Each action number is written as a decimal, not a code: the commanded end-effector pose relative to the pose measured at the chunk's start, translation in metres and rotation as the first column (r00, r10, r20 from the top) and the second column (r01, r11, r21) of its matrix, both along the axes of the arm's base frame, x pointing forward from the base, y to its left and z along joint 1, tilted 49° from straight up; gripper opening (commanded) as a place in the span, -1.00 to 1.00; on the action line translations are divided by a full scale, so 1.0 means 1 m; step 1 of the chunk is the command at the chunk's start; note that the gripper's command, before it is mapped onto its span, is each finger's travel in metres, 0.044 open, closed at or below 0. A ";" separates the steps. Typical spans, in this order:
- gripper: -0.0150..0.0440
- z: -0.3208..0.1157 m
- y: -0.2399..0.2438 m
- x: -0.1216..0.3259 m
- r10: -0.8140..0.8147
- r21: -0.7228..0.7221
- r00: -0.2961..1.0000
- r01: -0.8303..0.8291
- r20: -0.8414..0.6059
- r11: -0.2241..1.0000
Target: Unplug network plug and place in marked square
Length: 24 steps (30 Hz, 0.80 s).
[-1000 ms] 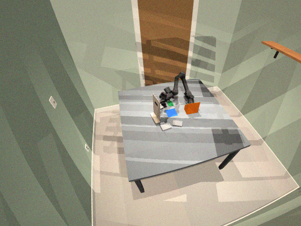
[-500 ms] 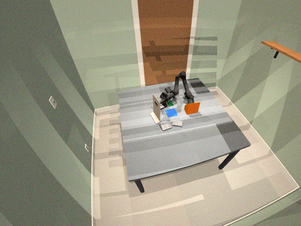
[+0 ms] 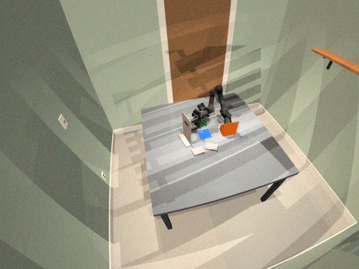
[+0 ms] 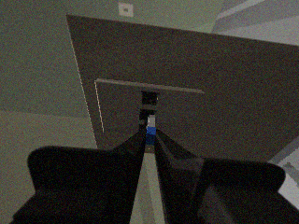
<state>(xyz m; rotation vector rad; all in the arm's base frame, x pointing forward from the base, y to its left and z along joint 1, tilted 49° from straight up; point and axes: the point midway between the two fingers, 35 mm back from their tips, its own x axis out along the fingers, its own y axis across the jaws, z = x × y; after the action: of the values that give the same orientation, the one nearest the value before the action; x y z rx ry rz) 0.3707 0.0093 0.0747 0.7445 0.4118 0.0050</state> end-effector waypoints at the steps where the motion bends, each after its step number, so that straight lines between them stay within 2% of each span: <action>1: -0.49 0.001 0.000 -0.004 -0.005 0.002 1.000 0.005 0.000 1.000; 24: -0.49 0.002 0.001 -0.016 -0.005 0.002 1.000 0.005 0.000 1.000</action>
<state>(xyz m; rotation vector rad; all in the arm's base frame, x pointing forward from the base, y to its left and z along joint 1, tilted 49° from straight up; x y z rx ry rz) 0.3577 0.0104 0.0764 0.7445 0.4123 0.0048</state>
